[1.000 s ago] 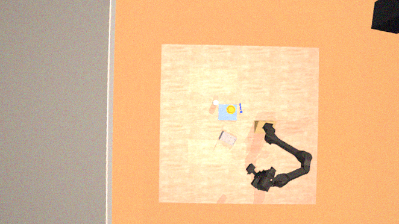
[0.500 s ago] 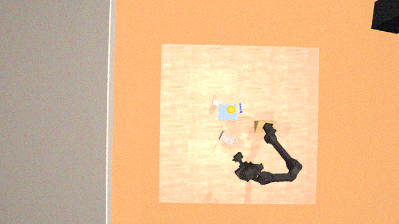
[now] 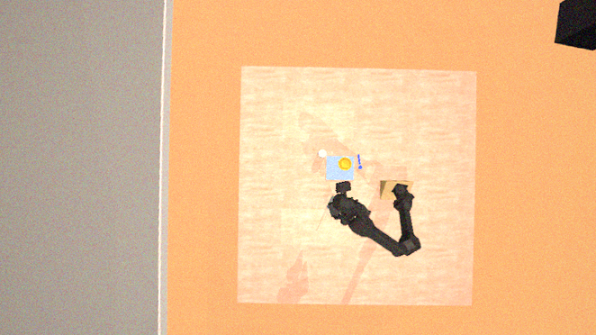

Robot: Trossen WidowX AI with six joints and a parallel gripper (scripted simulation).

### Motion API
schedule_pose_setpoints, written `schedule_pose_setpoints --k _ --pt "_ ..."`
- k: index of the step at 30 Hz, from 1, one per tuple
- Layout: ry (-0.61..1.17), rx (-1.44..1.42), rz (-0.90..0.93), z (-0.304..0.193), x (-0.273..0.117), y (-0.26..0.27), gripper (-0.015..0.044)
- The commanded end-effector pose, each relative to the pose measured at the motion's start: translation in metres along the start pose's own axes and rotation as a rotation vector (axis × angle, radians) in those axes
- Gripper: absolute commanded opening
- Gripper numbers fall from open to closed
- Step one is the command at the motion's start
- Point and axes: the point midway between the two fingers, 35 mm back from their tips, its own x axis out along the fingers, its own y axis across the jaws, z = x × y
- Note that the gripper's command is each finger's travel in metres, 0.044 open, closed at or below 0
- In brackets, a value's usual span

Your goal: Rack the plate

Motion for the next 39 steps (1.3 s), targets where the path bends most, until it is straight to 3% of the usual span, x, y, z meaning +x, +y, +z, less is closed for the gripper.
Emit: schedule_pose_setpoints --k 1,10,14,24,39 --pt "0.078 0.075 0.007 -0.021 0.008 -0.057 0.0400" --pt "0.269 0.168 0.129 -0.093 0.029 -0.156 0.0400" --pt "0.272 0.169 0.132 -0.095 0.036 -0.157 0.0400" --pt "0.270 0.168 0.136 -0.127 0.133 -0.133 0.0400" --pt "0.270 0.168 0.136 -0.131 0.153 -0.130 0.0400"
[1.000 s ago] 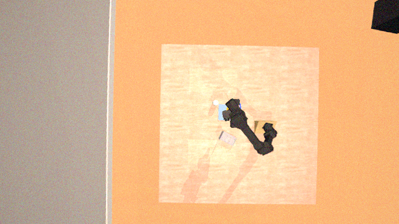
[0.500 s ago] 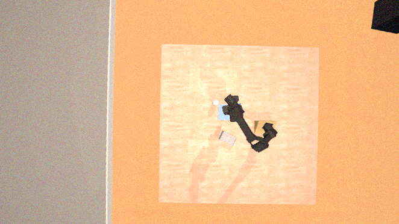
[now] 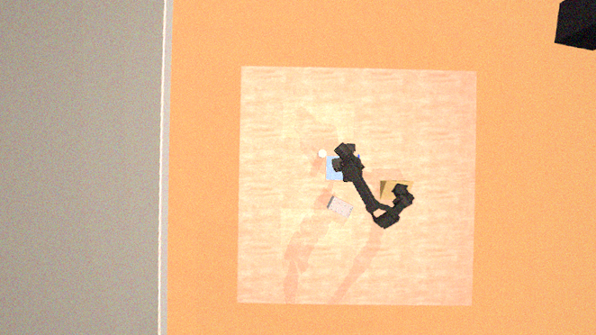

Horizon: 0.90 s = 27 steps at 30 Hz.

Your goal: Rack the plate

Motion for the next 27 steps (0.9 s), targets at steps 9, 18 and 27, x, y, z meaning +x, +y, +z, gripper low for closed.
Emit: schedule_pose_setpoints --k 9,18,27 --pt "0.006 0.008 0.010 -0.002 0.022 0.002 0.0400" --pt "0.006 0.007 0.012 -0.002 0.036 0.003 0.0400" --pt "0.006 0.008 0.012 -0.003 0.048 0.005 0.0400"
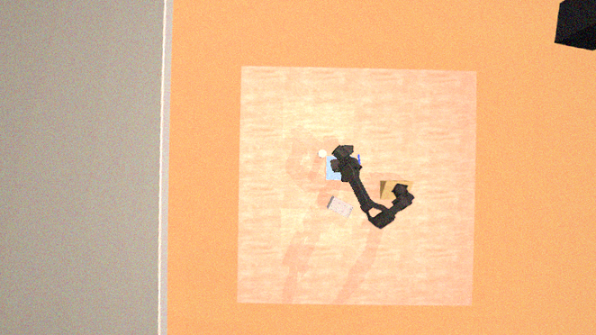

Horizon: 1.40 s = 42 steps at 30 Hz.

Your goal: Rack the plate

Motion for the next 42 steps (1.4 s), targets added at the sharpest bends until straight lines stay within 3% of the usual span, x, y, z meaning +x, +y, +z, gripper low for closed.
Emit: schedule_pose_setpoints --k 1,8,18,31,42 --pt "0.006 0.009 0.009 -0.003 0.005 0.001 0.0397" --pt "0.006 0.009 0.009 -0.003 0.005 0.001 0.0397" --pt "0.006 0.009 0.009 -0.003 0.005 0.001 0.0330" --pt "-0.006 0.018 -0.008 0.005 -0.052 -0.007 0.0000" --pt "-0.001 0.015 -0.005 0.006 -0.104 -0.009 0.0000"
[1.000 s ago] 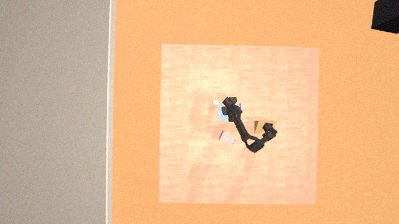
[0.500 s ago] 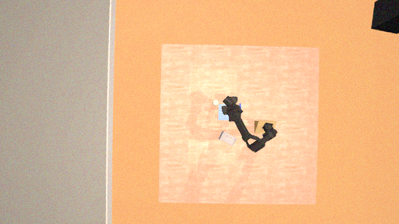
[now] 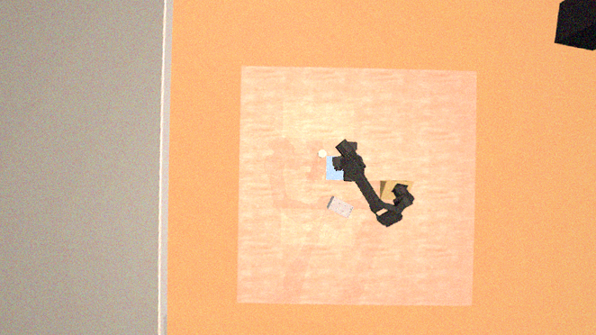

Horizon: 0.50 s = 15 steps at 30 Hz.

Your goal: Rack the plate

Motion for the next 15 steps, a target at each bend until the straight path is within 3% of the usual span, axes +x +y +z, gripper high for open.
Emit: schedule_pose_setpoints --k 1,15 --pt "-0.004 -0.010 -0.009 0.002 -0.018 0.000 0.0000" --pt "0.001 0.106 -0.005 0.003 -0.052 0.019 0.0000"
